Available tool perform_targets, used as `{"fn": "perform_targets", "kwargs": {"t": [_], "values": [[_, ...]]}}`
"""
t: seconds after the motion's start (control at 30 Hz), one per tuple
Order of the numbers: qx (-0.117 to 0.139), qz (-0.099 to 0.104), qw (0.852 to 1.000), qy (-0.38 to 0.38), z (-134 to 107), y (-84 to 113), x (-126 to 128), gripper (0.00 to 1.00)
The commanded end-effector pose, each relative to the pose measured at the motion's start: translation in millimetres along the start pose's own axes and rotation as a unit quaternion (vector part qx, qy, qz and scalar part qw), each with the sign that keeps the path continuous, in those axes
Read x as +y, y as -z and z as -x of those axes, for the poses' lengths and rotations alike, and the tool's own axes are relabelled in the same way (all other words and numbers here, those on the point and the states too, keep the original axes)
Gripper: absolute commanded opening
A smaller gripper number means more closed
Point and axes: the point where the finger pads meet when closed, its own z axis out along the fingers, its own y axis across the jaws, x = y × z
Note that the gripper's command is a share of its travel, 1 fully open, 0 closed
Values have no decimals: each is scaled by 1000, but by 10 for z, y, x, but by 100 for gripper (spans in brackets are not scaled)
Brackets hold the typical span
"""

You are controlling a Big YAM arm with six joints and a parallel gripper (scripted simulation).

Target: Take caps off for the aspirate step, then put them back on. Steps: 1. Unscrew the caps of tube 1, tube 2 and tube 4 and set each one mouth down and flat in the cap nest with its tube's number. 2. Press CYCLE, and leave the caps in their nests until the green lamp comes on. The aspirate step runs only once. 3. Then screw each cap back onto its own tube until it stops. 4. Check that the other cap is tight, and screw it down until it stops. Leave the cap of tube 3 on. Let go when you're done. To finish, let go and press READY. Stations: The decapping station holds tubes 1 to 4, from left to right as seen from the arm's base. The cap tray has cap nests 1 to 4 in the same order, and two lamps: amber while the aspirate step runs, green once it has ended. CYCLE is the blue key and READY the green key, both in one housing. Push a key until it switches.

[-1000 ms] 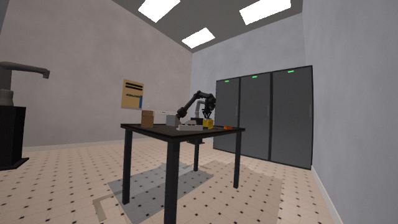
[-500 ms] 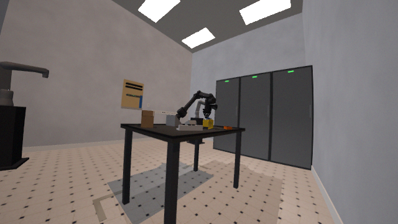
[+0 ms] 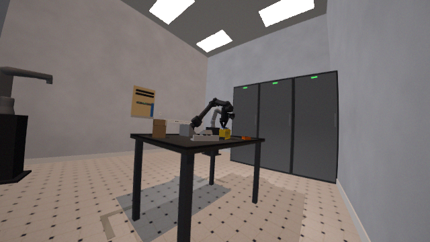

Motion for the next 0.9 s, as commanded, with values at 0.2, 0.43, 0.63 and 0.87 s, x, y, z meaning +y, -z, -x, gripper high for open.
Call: {"fn": "perform_targets", "kwargs": {"t": [0.2, 0.43, 0.63, 0.87], "values": [[-10, -16, 976, 216, 101, 193, -116, 0], [-5, -9, 977, 215, 76, 94, -47, 49], [-5, -9, 977, 215, 76, 94, -48, 49], [-10, -16, 986, 164, 100, 199, -117, 49]]}}
